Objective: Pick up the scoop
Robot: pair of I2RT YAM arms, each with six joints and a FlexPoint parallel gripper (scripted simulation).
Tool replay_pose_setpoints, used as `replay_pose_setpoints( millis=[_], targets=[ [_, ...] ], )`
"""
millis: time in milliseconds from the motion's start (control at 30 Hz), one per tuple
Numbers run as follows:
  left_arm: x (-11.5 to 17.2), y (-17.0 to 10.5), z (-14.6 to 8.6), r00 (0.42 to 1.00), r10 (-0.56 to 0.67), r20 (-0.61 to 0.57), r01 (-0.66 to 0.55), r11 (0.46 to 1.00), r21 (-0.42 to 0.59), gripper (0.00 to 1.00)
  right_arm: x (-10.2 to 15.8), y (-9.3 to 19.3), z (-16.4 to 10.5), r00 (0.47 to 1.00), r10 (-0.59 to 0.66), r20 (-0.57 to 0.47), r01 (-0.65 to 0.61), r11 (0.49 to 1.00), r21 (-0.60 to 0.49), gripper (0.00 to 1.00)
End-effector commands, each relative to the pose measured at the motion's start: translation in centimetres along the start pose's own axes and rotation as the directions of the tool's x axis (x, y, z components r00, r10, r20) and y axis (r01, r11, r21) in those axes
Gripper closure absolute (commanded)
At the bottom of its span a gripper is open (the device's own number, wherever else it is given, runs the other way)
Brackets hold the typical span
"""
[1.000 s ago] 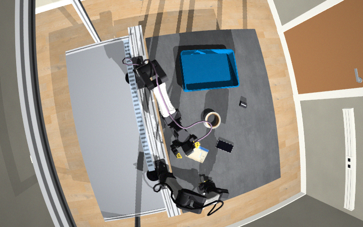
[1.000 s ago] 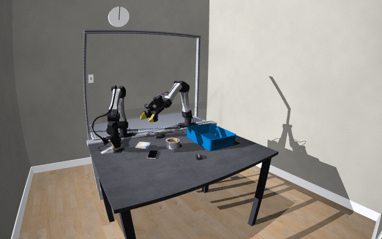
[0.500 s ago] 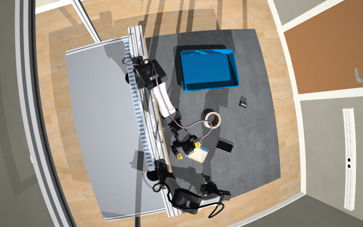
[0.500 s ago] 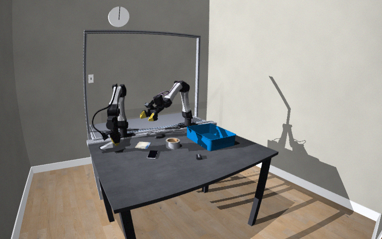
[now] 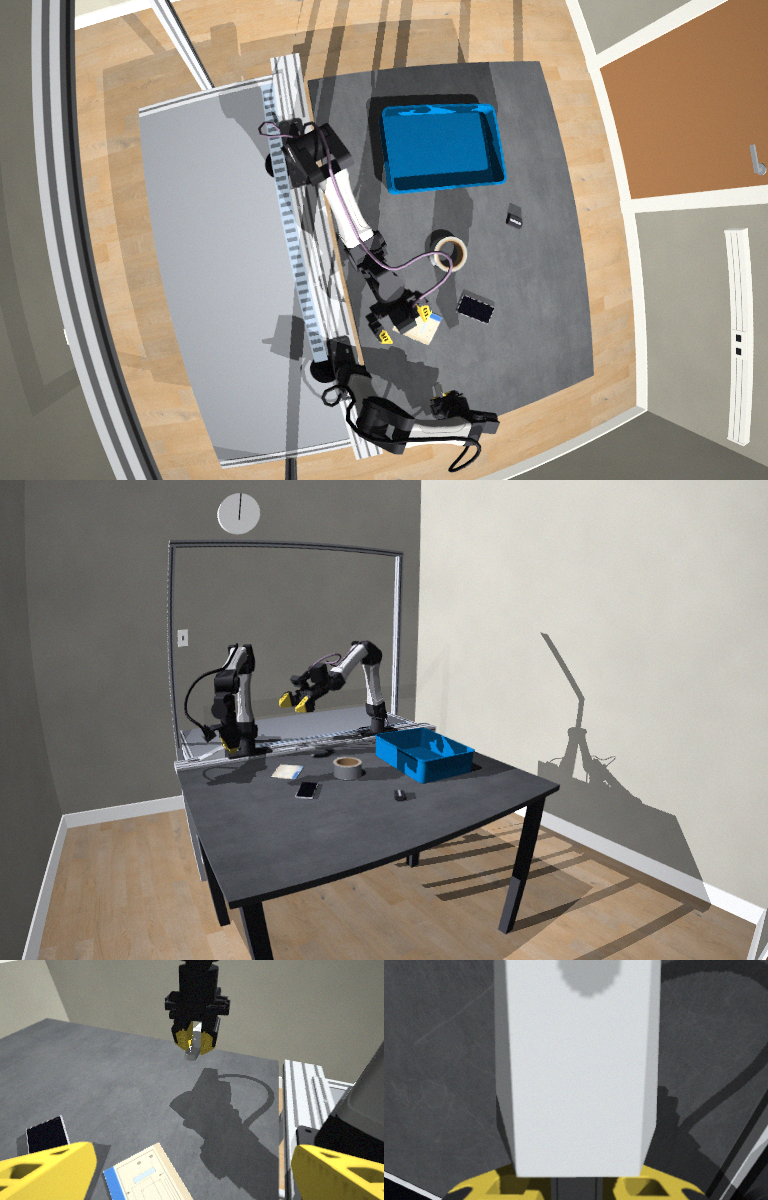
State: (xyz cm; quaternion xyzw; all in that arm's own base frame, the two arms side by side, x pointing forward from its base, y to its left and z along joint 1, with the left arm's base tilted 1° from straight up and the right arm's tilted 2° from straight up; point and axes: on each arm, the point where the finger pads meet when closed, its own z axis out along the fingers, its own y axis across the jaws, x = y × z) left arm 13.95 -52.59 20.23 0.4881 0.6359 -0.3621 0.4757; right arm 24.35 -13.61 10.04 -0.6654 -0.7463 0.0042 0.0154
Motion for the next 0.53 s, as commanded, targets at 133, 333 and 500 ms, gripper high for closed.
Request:
replay_pose_setpoints(
  millis=[133,333,500],
  targets=[
    [-3.75,-0.49,-0.40,0.996,-0.009,0.088,0.008,1.000,0.006,0.00,-0.06,0.23,-1.18,1.000,0.005,0.010,-0.004,1.000,-0.012,1.00],
    [-3.75,-0.49,-0.40,0.996,-0.009,0.088,0.008,1.000,0.006,0.00,-0.18,0.40,-1.18,1.000,0.005,0.014,-0.004,1.000,-0.019,1.00],
    [-3.75,-0.49,-0.40,0.996,-0.009,0.088,0.008,1.000,0.006,0.00,-0.18,0.40,-1.18,1.000,0.005,0.014,-0.004,1.000,-0.019,1.00]
  ],
)
